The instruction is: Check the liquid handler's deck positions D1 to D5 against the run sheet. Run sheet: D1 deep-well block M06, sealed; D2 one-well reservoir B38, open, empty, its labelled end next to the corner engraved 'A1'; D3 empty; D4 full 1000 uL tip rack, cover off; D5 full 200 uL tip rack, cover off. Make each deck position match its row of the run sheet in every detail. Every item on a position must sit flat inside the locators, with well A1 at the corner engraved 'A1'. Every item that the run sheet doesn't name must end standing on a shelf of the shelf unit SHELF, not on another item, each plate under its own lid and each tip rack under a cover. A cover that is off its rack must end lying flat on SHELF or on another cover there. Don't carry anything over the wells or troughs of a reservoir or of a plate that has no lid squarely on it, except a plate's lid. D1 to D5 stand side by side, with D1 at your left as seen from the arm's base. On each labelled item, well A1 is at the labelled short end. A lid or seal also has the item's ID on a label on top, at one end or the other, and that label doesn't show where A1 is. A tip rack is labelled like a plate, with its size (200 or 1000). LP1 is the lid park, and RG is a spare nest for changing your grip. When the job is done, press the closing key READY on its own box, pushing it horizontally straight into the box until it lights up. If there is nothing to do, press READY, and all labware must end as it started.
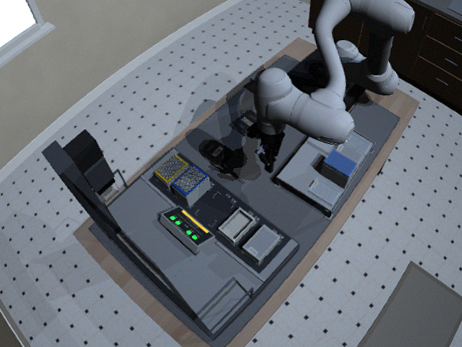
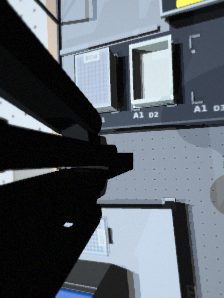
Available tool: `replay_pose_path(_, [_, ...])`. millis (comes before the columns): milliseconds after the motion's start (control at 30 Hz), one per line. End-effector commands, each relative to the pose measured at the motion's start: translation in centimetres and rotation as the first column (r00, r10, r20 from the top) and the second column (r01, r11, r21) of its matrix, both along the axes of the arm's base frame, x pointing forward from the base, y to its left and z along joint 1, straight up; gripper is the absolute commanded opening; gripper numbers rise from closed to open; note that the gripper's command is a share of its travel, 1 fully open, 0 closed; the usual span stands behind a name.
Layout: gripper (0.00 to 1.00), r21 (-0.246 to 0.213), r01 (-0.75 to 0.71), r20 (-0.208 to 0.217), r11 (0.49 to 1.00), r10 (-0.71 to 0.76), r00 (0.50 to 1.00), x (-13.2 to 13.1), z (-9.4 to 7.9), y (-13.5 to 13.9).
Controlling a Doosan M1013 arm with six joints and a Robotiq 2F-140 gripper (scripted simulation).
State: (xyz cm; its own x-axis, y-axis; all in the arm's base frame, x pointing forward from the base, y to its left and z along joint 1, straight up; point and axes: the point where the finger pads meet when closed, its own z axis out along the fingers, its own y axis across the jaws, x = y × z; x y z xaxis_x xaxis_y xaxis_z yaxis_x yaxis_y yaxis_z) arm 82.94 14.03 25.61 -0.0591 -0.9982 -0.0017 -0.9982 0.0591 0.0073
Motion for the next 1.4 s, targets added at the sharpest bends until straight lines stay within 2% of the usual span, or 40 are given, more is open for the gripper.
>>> replay_pose_path(0, [0.10, -0.003, -0.002, 0.005, 1.000, 0.002, 1.000, 0.1, 0.1, -2.3])
replay_pose_path(400, [0.10, -0.003, -0.002, 0.004, 1.000, 0.002, 1.000, 0.1, 0.0, -7.3])
replay_pose_path(633, [0.10, -0.003, -0.003, 0.003, 1.000, 0.003, 1.000, 0.2, 0.0, -7.2])
replay_pose_path(767, [0.10, -0.003, 0.000, 0.003, 1.000, 0.000, 1.000, 0.1, 0.0, -8.3])
replay_pose_path(1267, [0.10, -0.003, 0.000, 0.003, 1.000, 0.000, 1.000, 0.2, 0.0, -15.8])
replay_pose_path(1367, [0.10, -0.003, 0.000, 0.004, 1.000, 0.000, 1.000, 0.2, 0.0, -16.3])
